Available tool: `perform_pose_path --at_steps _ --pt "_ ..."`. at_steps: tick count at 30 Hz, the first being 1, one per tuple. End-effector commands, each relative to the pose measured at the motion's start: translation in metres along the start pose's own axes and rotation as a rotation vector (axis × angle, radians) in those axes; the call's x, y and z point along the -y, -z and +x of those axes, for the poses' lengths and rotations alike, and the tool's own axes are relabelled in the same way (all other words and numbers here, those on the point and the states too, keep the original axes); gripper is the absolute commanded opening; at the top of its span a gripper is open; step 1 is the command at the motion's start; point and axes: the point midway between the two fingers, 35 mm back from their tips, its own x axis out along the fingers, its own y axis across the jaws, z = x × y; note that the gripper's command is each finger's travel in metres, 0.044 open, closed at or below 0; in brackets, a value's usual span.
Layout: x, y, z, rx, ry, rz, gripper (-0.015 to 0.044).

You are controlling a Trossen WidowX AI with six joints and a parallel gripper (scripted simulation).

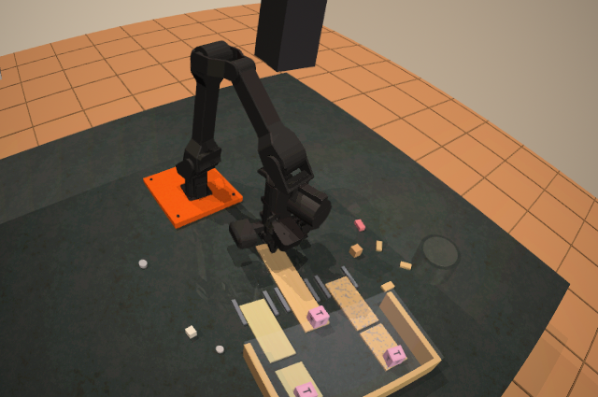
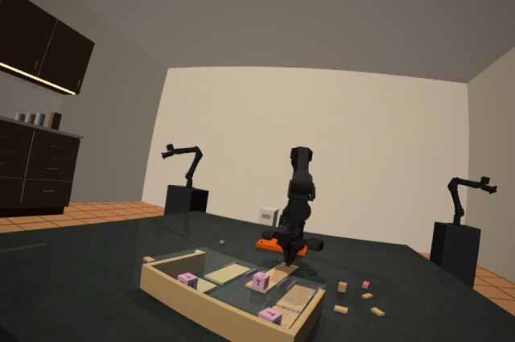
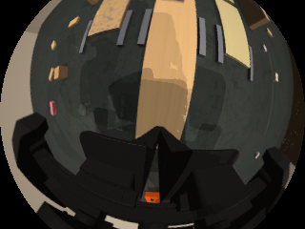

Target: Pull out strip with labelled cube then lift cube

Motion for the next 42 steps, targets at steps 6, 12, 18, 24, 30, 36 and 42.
perform_pose_path --at_steps 6,12,18,24,30,36,42 --pt "0.001 0.020 0.004 -0.027 0.004 0.003 0.0000" --pt "0.001 0.029 0.004 -0.027 0.004 0.003 0.0000" --pt "0.001 0.035 0.004 -0.028 0.004 0.003 0.0000" --pt "0.001 0.035 0.004 -0.028 0.004 0.003 0.0000" --pt "0.001 0.035 0.004 -0.028 0.004 0.003 0.0000" --pt "-0.001 0.025 -0.039 -0.026 0.004 0.002 0.0000" --pt "-0.001 0.019 -0.040 -0.026 0.004 -0.007 0.0053"
